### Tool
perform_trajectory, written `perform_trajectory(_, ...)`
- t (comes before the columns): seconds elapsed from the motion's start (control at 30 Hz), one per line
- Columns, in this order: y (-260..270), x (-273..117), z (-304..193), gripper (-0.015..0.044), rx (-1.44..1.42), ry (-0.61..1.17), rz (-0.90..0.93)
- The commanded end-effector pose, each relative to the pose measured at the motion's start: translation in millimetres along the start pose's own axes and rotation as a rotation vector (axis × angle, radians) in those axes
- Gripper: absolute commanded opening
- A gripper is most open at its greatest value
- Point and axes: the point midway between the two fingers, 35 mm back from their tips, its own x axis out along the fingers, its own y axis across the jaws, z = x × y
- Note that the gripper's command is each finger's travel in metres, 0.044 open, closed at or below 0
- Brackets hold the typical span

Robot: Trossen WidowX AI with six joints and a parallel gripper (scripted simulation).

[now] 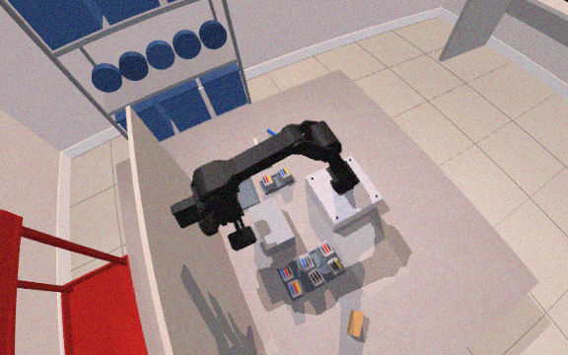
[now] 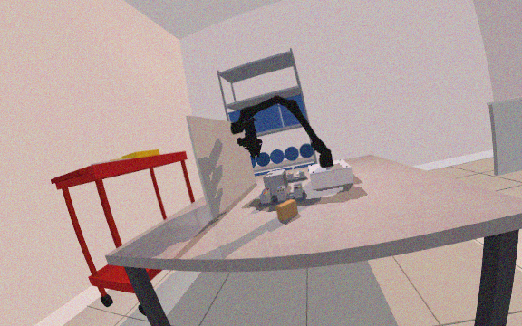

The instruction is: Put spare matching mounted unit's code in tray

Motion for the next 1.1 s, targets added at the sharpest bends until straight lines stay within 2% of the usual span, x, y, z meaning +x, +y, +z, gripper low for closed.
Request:
perform_trajectory(0.0,-1,0,1,0.044,-0.003,0.003,0.005)
perform_trajectory(0.27,0,0,0,0.044,-0.009,0.003,0.006)
perform_trajectory(0.37,23,3,-6,0.044,-0.107,0.001,0.009)
perform_trajectory(0.57,111,19,-52,0.044,-0.544,-0.007,0.027)
perform_trajectory(0.73,170,34,-112,0.044,-0.976,-0.004,0.03)
perform_trajectory(0.97,213,56,-209,0.044,-1.57,-0.005,0.038)
perform_trajectory(1.07,215,58,-219,0.044,-1.628,-0.005,0.04)
